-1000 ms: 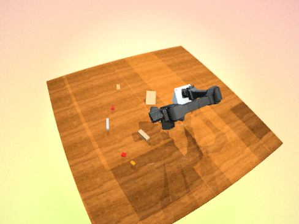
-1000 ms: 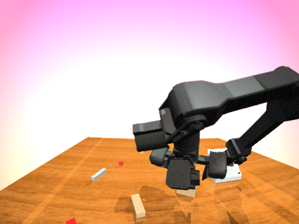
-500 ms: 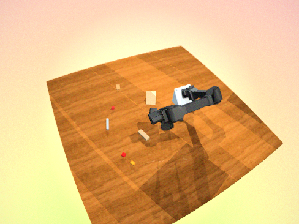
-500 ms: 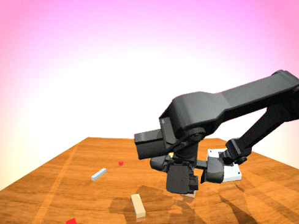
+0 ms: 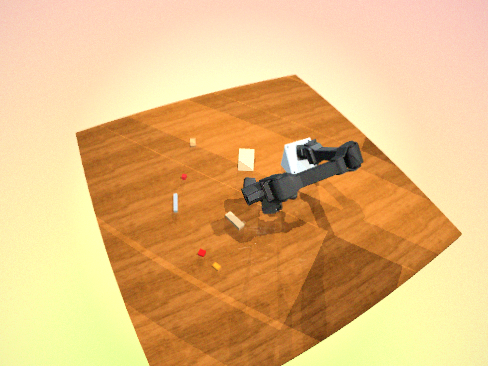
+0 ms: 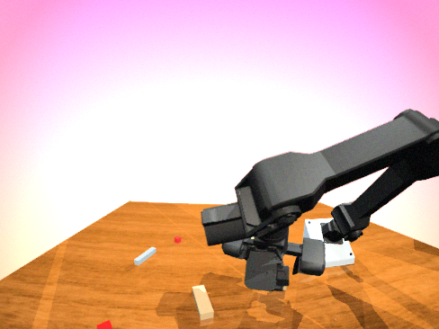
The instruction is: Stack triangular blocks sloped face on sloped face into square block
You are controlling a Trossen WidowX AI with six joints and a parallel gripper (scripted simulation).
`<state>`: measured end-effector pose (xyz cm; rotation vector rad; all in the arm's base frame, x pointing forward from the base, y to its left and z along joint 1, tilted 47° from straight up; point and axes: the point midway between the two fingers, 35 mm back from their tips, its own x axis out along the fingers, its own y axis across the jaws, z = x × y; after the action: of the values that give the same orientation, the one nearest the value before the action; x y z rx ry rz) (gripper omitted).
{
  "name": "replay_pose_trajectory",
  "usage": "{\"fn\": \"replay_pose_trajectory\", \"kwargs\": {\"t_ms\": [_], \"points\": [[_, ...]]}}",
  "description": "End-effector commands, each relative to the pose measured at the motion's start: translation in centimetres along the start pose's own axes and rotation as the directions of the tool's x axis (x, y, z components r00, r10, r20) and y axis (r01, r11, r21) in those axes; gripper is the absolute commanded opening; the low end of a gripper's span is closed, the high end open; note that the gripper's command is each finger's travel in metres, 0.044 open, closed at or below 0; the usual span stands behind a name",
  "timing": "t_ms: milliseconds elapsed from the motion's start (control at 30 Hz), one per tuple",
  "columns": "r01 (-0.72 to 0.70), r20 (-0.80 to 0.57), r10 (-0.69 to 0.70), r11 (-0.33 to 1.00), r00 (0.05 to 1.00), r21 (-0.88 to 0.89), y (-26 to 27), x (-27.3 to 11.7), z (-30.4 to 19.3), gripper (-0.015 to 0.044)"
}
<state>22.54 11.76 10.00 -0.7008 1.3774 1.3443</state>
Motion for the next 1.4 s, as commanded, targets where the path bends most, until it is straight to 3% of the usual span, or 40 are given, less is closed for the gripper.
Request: {"fn": "replay_pose_trajectory", "kwargs": {"t_ms": [0,1033,1200,1367], "points": [[-0.005,0.002,0.005,1.0,1.0,0.002,0.1,0.7,0.0,0.044],[-0.007,0.003,0.007,1.0,1.0,-0.002,0.6,5.5,-0.2,0.044],[-0.007,0.003,0.007,1.0,1.0,-0.002,0.6,5.5,-0.2,0.0309],[-0.007,0.003,0.007,1.0,1.0,-0.002,0.6,5.5,-0.2,0.0275]]}}
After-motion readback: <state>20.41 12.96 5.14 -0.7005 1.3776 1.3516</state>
